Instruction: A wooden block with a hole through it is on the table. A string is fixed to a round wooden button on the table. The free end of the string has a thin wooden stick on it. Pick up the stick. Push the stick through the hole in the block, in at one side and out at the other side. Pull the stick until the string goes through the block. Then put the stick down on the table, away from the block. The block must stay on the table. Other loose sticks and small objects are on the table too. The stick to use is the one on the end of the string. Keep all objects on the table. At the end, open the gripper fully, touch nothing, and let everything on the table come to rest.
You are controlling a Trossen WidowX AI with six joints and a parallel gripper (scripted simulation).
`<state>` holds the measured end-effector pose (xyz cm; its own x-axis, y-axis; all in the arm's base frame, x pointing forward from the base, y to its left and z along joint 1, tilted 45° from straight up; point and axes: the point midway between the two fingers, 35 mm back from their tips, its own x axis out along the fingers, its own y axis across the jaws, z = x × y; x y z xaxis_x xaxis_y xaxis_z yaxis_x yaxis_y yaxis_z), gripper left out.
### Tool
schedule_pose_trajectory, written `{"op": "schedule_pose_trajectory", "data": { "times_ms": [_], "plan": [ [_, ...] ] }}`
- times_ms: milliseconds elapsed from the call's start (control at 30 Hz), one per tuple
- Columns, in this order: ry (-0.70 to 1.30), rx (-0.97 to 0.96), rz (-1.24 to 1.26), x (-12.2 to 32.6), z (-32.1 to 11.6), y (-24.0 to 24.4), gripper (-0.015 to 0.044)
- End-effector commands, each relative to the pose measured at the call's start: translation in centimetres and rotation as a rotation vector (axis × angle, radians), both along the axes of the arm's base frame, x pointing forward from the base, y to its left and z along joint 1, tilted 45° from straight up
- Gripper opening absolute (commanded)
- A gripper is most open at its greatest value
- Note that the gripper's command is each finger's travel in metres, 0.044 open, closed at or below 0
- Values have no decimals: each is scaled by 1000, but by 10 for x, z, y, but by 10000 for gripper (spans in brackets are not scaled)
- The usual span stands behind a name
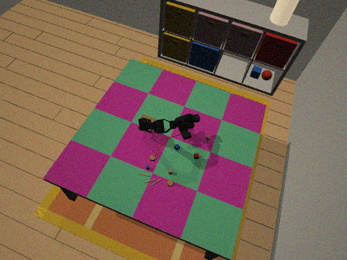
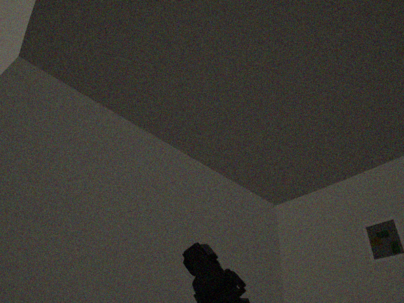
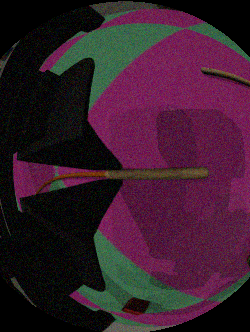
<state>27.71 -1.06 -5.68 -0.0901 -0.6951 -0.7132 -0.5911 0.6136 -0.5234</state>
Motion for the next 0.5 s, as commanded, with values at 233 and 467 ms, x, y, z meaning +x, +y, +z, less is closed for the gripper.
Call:
{"op": "schedule_pose_trajectory", "data": {
  "times_ms": [233, 467],
  "plan": [
    [-7, 4, 0, 3, 9, 11, 0],
    [-6, 5, 0, 4, 15, 17, 0]
  ]
}}
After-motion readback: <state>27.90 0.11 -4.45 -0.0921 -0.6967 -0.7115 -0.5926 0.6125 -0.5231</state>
